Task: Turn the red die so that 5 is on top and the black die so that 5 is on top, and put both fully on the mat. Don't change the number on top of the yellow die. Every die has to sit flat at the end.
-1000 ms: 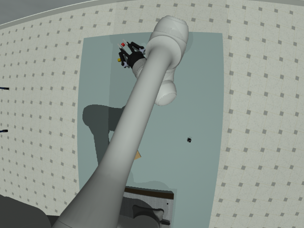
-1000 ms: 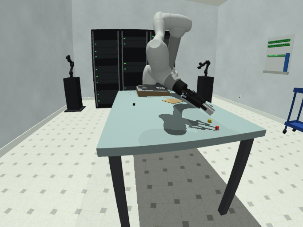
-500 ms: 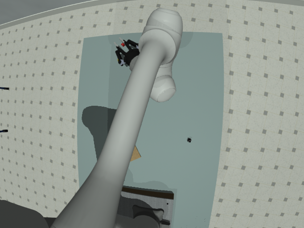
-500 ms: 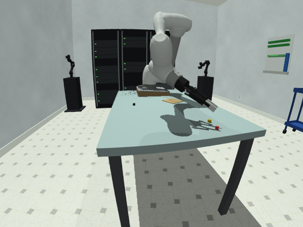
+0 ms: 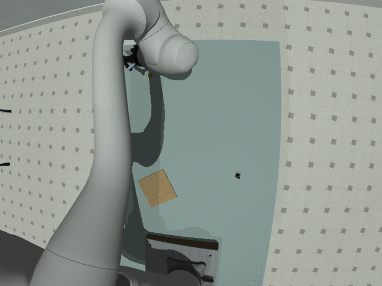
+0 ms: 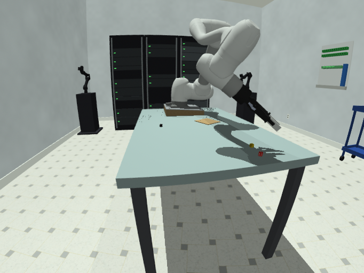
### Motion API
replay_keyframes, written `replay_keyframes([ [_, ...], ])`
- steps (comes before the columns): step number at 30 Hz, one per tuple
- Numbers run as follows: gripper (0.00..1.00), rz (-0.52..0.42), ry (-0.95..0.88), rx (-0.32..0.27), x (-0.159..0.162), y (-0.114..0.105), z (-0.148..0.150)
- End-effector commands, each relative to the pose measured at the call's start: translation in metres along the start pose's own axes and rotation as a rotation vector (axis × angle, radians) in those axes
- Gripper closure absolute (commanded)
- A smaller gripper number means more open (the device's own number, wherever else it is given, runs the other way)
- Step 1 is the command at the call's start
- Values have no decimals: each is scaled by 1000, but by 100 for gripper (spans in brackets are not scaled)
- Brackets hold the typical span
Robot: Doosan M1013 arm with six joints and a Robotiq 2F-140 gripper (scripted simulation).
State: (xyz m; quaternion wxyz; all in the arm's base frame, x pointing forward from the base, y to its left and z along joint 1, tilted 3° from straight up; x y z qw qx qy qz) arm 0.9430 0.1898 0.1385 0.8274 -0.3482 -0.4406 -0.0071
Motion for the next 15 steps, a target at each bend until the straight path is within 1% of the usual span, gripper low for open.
replay_keyframes([
  [1, 73, 163, 20, 55, 17, 14, 5],
  [3, 73, 209, 26, 54, 20, 16, 6],
  [5, 73, 288, 38, 42, 25, 19, 5],
  [6, 73, 292, 39, 42, 25, 19, 5],
  [7, 73, 350, 50, 25, 29, 20, 4],
  [9, 73, 350, 50, 25, 29, 20, 4],
  [10, 73, 373, 54, 16, 31, 20, 3],
  [11, 73, 450, 72, -22, 36, 19, -1],
  [14, 73, 519, 90, -70, 42, 17, -5],
  [15, 73, 553, 101, -98, 45, 16, -8],
])
Point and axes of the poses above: the point where the finger pads meet when closed, its own y axis out along the fingers, its own z axis across the jaws, x = y × z, the point moved 9 cm from there along -y, back along the fingers, and after that the axes turned 13 degrees about y, right-handed, at the moved point
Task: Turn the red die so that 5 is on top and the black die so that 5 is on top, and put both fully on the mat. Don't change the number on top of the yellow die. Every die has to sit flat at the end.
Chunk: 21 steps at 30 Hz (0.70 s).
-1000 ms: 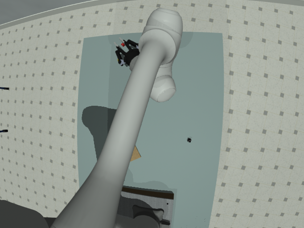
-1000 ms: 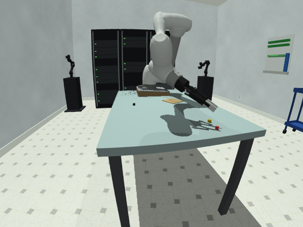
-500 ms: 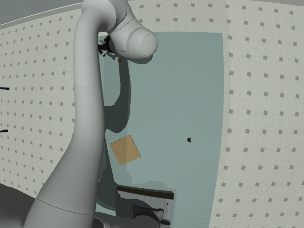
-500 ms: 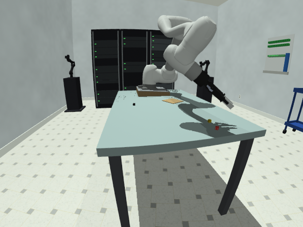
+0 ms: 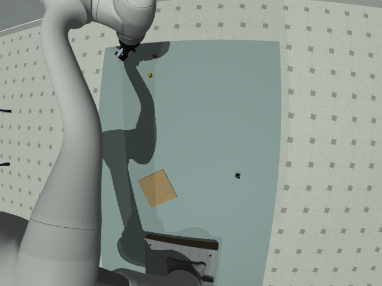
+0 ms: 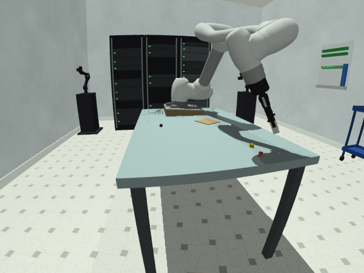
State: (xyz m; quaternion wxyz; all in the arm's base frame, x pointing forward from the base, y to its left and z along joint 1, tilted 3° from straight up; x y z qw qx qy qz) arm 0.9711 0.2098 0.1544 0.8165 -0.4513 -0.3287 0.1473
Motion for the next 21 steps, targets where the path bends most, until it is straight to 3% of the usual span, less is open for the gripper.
replay_keyframes([
  [1, 73, 149, 54, -71, 12, -6, -7],
  [2, 73, 152, 56, -75, 12, -7, -7],
  [9, 73, 302, 170, -282, 30, -34, -25],
  [11, 73, 302, 170, -282, 30, -34, -25],
  [15, 73, 346, 230, -393, 40, -50, -33],
  [18, 73, 350, 237, -406, 41, -52, -33],
  [19, 0, 350, 237, -406, 41, -52, -33],
  [21, 0, 350, 237, -406, 41, -52, -33],
])
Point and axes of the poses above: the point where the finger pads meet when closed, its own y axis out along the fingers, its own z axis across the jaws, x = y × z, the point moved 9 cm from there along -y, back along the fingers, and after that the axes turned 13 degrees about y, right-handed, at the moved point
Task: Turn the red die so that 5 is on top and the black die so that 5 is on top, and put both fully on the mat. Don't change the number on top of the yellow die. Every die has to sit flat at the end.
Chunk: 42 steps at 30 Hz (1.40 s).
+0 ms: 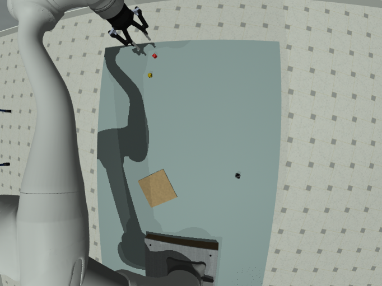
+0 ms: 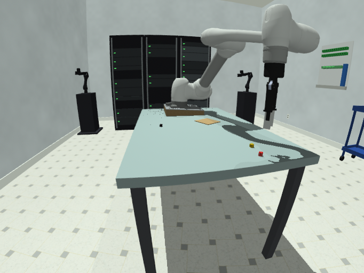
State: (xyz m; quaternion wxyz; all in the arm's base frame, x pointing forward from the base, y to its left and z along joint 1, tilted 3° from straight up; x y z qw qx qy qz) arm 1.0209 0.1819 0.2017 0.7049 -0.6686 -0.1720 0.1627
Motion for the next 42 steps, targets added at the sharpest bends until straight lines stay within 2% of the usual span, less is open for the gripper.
replay_keyframes([
  [1, 0, 2, 1, -1, 0, 0, 0],
  [9, 0, 2, 1, -1, 0, 0, 0],
  [11, 0, 2, 8, -1, -1, 10, 0],
  [15, 0, 3, 35, -1, -5, 45, -1],
  [17, 0, 3, 38, -1, -6, 49, -1],
  [18, 73, 3, 38, -1, -6, 49, -1],
  [42, 73, 3, 38, -1, -6, 49, -1],
])
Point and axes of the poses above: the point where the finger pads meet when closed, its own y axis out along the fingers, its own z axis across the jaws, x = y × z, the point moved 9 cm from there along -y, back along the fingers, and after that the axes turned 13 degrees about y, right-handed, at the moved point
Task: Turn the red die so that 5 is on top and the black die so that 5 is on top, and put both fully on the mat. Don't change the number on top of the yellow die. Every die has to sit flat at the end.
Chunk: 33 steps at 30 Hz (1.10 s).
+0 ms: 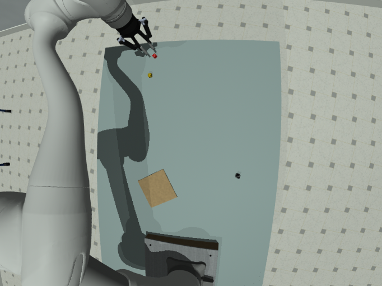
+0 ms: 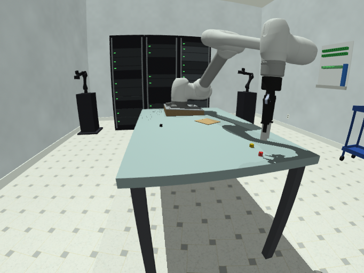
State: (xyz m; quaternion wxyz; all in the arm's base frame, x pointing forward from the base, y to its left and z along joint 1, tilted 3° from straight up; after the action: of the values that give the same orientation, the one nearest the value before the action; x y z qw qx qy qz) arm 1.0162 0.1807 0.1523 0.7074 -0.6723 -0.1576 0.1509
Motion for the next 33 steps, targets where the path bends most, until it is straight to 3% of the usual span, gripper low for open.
replay_keyframes([
  [1, 73, 0, 0, 0, 0, 0, 0],
  [33, 73, -1, 0, 0, 0, 10, 0],
])
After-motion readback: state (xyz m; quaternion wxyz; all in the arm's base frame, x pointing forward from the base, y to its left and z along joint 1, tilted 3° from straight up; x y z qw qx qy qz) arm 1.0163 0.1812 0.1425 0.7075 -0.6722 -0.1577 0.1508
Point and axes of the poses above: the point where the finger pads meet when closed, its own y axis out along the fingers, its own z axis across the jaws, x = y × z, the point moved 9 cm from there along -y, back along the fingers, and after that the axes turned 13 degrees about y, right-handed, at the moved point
